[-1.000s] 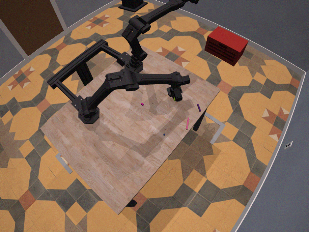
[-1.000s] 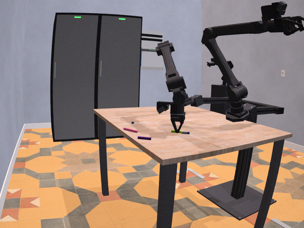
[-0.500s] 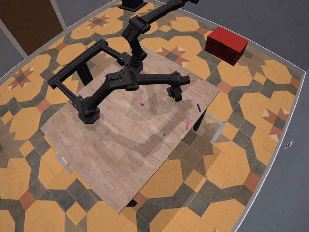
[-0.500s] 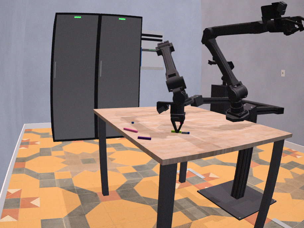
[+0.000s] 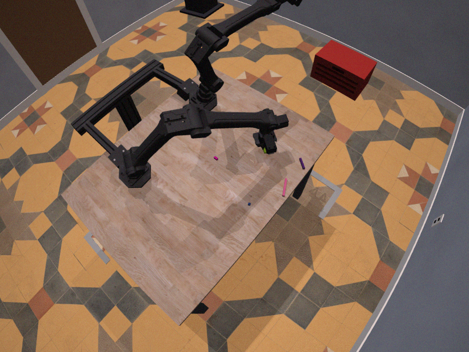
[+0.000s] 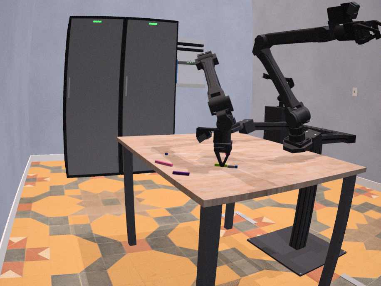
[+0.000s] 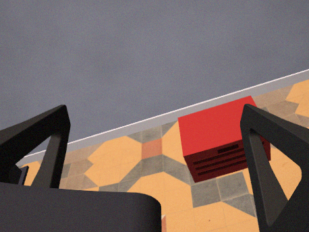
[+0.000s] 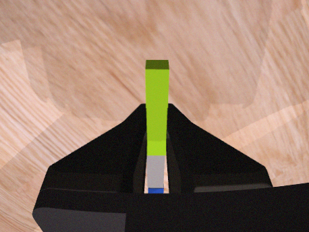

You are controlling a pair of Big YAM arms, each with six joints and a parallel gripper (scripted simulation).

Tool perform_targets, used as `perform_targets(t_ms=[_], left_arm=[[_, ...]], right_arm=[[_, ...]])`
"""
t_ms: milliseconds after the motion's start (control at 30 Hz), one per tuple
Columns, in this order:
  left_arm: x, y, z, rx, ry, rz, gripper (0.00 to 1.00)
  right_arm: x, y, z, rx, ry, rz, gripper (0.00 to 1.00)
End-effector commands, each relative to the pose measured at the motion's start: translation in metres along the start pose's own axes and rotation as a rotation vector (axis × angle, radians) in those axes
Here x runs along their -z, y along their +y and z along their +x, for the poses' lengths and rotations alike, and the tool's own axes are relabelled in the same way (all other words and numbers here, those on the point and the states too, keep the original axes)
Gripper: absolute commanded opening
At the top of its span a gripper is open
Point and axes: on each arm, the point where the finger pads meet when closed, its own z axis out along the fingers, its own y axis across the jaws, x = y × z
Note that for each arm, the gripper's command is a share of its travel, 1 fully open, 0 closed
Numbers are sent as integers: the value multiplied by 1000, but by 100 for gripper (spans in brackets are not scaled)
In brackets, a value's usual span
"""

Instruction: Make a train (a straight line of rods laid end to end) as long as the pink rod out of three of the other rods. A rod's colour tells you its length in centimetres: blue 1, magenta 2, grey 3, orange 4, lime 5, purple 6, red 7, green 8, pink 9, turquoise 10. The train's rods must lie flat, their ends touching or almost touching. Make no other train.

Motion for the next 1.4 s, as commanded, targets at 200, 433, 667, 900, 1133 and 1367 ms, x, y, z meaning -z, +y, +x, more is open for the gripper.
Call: perform_targets(t_ms=[200,433,667,900,1133,1367], left_arm=[[6,7,-11,15,-32,-17,100],[6,7,-11,15,-32,-17,100],[6,7,-11,15,-32,-17,100],[6,7,-11,15,-32,-17,100],[6,7,-11,15,-32,-17,100],[6,7,-11,15,-32,-17,100]], right_arm=[[-2,8,7,14,5,-18,4],[0,9,7,13,6,-22,4],[0,9,7,13,6,-22,4],[0,9,7,13,6,-22,4],[0,10,10,14,6,-22,4],[3,13,9,4,7,-29,4]])
